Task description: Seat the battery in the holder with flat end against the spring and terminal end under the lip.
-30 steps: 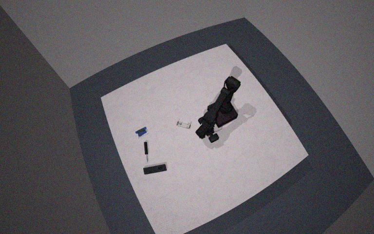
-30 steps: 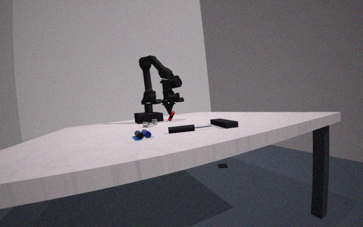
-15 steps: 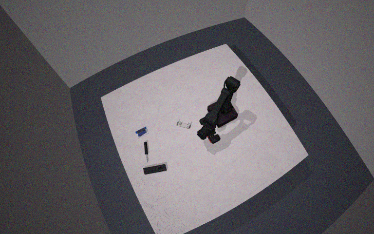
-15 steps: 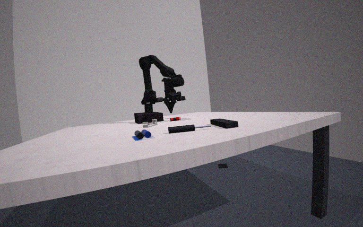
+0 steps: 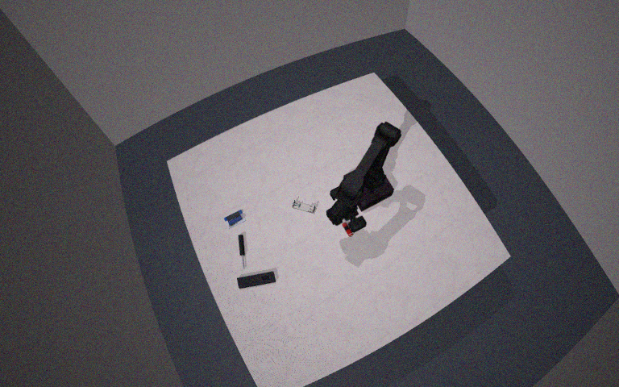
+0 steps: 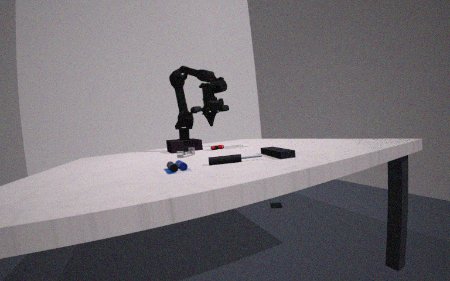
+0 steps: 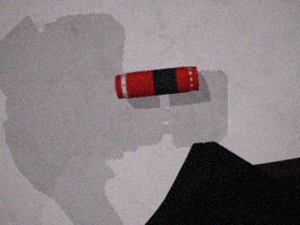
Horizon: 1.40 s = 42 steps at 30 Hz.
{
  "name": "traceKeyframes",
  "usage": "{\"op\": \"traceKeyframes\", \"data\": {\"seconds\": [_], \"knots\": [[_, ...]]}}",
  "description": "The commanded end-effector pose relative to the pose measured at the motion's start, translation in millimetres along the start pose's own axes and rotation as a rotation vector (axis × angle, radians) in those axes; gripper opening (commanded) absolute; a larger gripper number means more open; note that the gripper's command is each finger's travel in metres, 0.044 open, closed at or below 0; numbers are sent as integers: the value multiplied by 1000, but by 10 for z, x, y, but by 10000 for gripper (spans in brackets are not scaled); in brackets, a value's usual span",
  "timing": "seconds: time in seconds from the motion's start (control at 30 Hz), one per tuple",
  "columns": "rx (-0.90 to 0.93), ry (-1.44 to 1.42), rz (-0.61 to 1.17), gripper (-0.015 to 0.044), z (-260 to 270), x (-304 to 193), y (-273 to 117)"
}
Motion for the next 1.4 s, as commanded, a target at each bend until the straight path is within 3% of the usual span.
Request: {"op": "traceKeyframes", "data": {"seconds": [0.0,0.07,0.13,0.37,0.67,1.37], "knots": [[0,0,1,0,0,1,5],[0,0,1,0,0,1,5],[0,-64,1,53,9,3,28],[-1,-747,0,222,100,20,315],[-3,-1579,0,222,192,-10,656],[-3,-1595,0,222,199,0,800]]}}
Point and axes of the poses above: the point midway between the two fingers, 35 mm back from their tips, its own y axis out along the fingers, its own z axis across the jaws, x = y × z, the point moved 8 cm from there along -y, back along the fingers, and after that the axes turned 1 degree about -y, right-handed, at the moved point
